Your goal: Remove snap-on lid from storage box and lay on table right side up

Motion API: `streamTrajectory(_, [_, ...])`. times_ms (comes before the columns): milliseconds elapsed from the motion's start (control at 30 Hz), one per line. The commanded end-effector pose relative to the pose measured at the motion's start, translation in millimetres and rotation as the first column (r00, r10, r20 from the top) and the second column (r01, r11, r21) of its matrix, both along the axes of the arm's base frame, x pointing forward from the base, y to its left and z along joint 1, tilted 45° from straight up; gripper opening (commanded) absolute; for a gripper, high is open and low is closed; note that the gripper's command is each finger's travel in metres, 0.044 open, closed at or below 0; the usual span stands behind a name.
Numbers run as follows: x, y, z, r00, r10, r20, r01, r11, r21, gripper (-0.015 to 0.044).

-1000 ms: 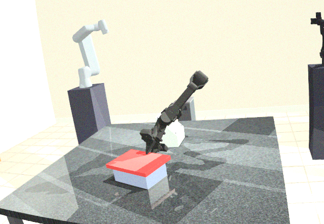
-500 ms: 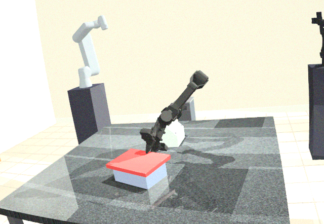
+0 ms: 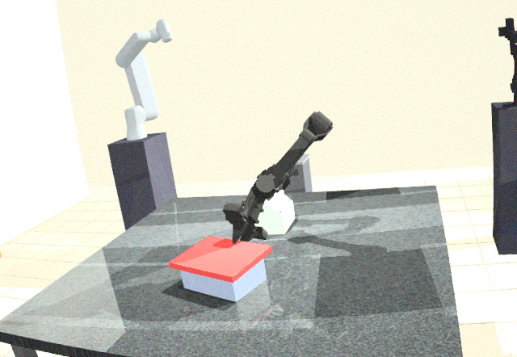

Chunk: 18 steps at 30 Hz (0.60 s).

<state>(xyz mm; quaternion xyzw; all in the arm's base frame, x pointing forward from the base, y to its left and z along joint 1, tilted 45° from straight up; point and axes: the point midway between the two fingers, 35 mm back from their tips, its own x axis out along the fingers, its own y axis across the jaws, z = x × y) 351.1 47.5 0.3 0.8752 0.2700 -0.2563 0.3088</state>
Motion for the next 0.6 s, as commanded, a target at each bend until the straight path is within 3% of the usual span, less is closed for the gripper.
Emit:
streamTrajectory(0, [0.1,-1.5,1.6,1.000,0.001,0.003,-0.001,1.000,-0.003,0.0000])
streamTrajectory(567, [1.6,-3.3,2.6,1.000,-0.004,0.004,0.004,1.000,-0.003,0.0000])
